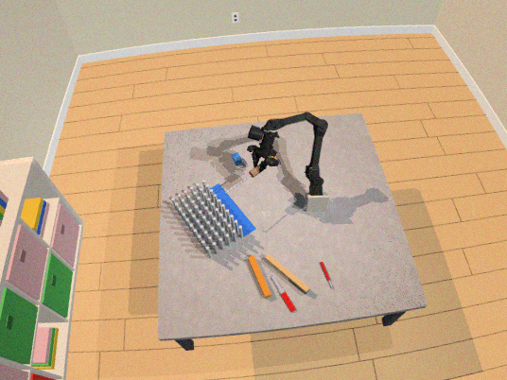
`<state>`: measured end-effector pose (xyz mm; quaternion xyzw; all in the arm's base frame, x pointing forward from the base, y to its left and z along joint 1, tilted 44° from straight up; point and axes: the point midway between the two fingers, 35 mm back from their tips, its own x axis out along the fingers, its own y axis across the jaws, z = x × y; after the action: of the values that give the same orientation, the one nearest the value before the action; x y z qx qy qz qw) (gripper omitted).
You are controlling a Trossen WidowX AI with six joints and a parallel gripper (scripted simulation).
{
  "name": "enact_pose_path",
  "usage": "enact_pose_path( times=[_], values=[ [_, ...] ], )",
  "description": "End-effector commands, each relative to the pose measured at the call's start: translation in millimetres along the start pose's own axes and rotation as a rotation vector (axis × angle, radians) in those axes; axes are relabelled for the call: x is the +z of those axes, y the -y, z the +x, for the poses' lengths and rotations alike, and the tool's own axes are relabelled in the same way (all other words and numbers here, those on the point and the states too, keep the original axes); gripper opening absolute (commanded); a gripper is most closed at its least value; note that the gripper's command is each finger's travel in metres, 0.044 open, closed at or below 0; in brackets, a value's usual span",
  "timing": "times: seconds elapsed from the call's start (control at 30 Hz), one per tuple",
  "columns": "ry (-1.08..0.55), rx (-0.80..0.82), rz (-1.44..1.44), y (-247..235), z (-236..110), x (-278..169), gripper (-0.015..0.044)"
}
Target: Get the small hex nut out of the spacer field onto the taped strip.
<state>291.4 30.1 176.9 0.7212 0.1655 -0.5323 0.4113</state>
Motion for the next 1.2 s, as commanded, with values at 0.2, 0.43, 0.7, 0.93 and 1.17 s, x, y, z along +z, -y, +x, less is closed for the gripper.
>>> enact_pose_path(
  times=[0.2,0.43,0.7,0.93,1.17],
  values=[
    [-0.003,-0.034,0.141,3,1,-3,0.0],
    [-0.002,-0.036,0.141,-5,25,6,0.0],
    [-0.002,-0.036,0.138,-17,67,30,0.0],
    [-0.003,-0.03,0.136,-23,100,57,0.0],
    [-0.003,-0.021,0.13,-24,127,85,0.0]
  ],
)
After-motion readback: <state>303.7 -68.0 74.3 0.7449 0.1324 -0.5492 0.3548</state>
